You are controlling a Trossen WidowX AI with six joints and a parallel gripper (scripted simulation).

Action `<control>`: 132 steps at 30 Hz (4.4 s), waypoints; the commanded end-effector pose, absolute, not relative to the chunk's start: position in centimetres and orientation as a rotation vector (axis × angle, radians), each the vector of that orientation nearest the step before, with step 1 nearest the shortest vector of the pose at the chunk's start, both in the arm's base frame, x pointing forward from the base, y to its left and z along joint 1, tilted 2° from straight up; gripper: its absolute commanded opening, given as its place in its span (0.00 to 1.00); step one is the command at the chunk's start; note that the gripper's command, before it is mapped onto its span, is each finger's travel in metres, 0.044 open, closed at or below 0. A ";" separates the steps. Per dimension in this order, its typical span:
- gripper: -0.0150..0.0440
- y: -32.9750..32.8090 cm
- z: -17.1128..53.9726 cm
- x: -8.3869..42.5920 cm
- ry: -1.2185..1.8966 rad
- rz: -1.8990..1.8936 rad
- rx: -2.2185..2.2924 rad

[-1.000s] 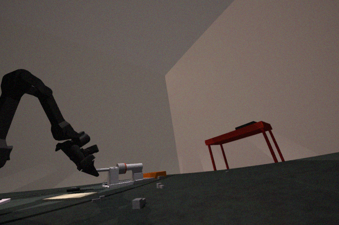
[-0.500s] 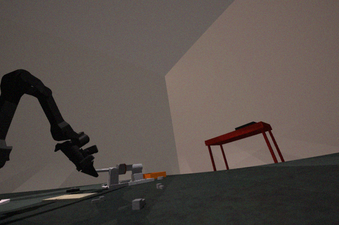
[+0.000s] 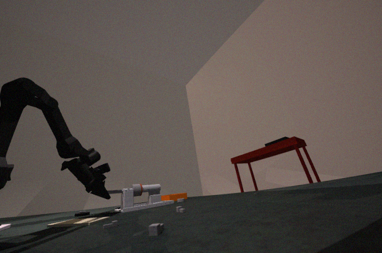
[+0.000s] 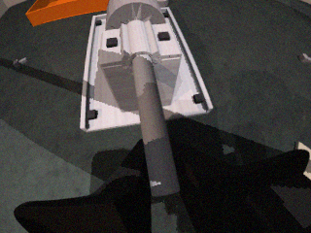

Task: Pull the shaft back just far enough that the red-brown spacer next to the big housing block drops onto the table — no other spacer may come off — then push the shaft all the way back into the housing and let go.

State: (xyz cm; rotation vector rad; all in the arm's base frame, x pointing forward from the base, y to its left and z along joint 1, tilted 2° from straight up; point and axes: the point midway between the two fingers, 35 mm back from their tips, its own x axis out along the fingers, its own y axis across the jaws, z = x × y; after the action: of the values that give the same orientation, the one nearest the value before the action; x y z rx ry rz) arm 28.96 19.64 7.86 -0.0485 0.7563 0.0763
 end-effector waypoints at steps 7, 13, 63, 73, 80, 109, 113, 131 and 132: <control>0.25 19.6 7.9 28.8 0.755 0.072 -0.046; 0.25 19.6 7.9 28.8 0.755 0.072 -0.046; 0.25 19.5 7.8 28.3 0.756 0.072 -0.046; 0.25 19.5 7.8 28.2 0.756 0.072 -0.046; 0.25 19.5 7.8 28.1 0.756 0.072 -0.046; 0.25 19.5 7.8 27.8 0.756 0.072 -0.046; 0.25 19.5 7.8 27.8 0.756 0.072 -0.046; 0.25 19.5 7.8 27.6 0.757 0.072 -0.046; 0.25 19.5 7.8 27.6 0.757 0.072 -0.046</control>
State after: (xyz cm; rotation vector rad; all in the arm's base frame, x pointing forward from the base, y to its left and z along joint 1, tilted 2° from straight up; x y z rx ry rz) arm 27.64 19.52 7.82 -0.0485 0.7564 0.0749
